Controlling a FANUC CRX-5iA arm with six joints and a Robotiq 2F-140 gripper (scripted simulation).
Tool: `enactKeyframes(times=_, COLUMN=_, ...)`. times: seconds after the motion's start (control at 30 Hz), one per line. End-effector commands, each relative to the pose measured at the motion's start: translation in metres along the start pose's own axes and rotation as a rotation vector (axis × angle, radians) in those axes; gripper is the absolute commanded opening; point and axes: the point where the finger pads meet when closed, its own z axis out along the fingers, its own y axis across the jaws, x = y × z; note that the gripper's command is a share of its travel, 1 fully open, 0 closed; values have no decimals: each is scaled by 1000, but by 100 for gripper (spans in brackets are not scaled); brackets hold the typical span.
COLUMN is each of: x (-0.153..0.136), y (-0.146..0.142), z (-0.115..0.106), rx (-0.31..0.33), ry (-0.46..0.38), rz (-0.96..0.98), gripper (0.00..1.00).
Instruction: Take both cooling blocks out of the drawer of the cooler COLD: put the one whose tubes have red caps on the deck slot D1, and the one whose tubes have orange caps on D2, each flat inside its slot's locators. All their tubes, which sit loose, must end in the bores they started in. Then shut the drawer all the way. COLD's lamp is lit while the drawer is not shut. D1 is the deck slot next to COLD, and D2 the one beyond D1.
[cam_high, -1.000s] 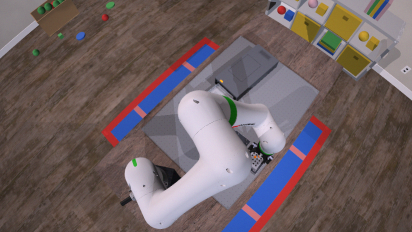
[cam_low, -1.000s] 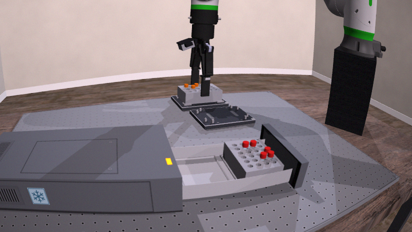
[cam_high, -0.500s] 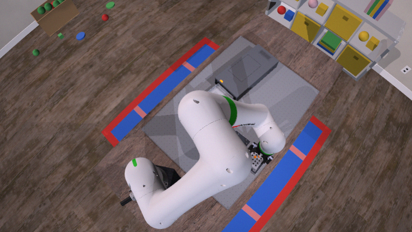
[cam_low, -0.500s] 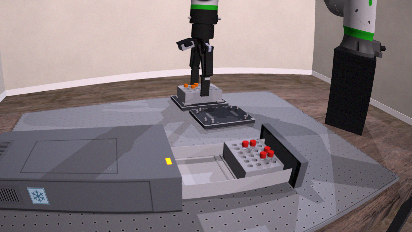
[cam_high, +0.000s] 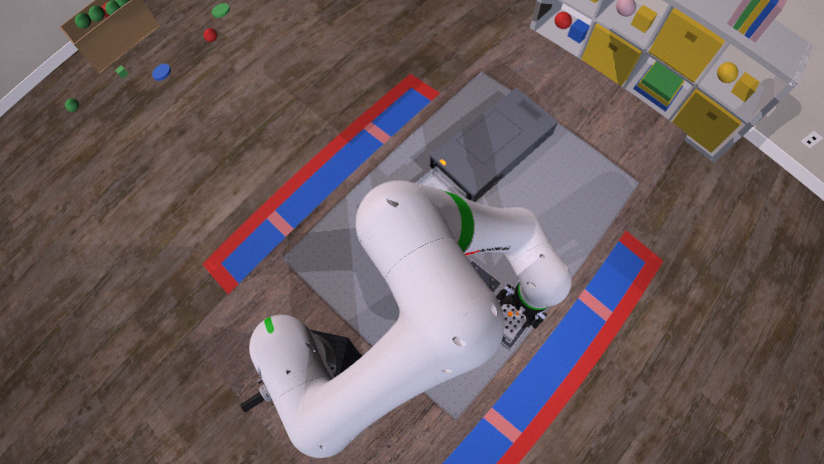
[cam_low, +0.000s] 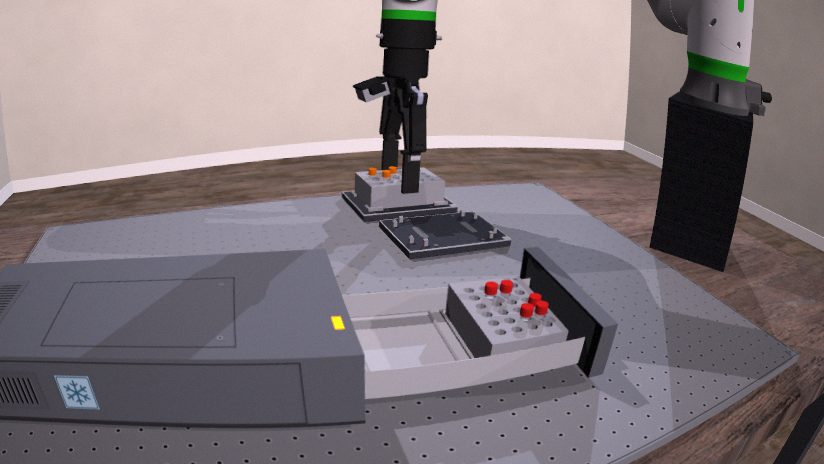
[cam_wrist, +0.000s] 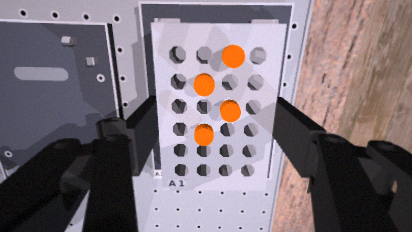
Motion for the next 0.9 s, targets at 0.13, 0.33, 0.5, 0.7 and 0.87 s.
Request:
enactKeyframes(times=0.13, x=1, y=1, z=-1, rx=-1, ry=1, rz=0, gripper=10)
enactKeyframes(times=0.33, x=1, y=1, z=-1, rx=-1, ry=1, rz=0, gripper=16)
enactKeyframes(times=0.5, x=1, y=1, z=-1, rx=-1, ry=1, rz=0, gripper=20)
enactKeyframes(times=0.7, x=1, y=1, z=-1, rx=-1, ry=1, rz=0, gripper=29)
enactKeyframes(times=0.87, x=1, y=1, z=-1, rx=-1, ry=1, rz=0, gripper=37)
